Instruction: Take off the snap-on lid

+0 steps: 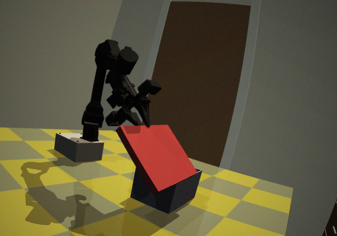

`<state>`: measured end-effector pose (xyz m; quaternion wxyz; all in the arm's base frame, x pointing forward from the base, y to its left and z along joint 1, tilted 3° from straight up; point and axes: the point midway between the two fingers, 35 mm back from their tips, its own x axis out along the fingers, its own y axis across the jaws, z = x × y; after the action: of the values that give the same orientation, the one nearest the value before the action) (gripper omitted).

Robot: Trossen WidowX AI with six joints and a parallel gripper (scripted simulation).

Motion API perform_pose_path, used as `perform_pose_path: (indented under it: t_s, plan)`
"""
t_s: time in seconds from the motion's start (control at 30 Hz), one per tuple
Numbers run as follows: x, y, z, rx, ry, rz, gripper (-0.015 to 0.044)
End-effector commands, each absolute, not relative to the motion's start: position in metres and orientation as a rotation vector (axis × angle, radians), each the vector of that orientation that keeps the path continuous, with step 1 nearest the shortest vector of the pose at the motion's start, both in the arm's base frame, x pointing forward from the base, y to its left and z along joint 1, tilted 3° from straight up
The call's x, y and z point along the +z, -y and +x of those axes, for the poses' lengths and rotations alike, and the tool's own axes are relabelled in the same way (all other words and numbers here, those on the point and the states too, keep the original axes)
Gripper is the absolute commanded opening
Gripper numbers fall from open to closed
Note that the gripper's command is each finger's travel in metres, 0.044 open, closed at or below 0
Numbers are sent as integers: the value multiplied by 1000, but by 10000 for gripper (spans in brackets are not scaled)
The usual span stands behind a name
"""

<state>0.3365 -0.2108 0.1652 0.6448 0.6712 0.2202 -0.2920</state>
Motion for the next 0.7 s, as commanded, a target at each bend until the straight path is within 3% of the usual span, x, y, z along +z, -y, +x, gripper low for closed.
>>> perform_pose_path:
  t_s: [0.0, 0.67]
  plan:
    - [171, 220, 336, -649, -490, 1520, 0]
    - [172, 259, 327, -650, -490, 1516, 0]
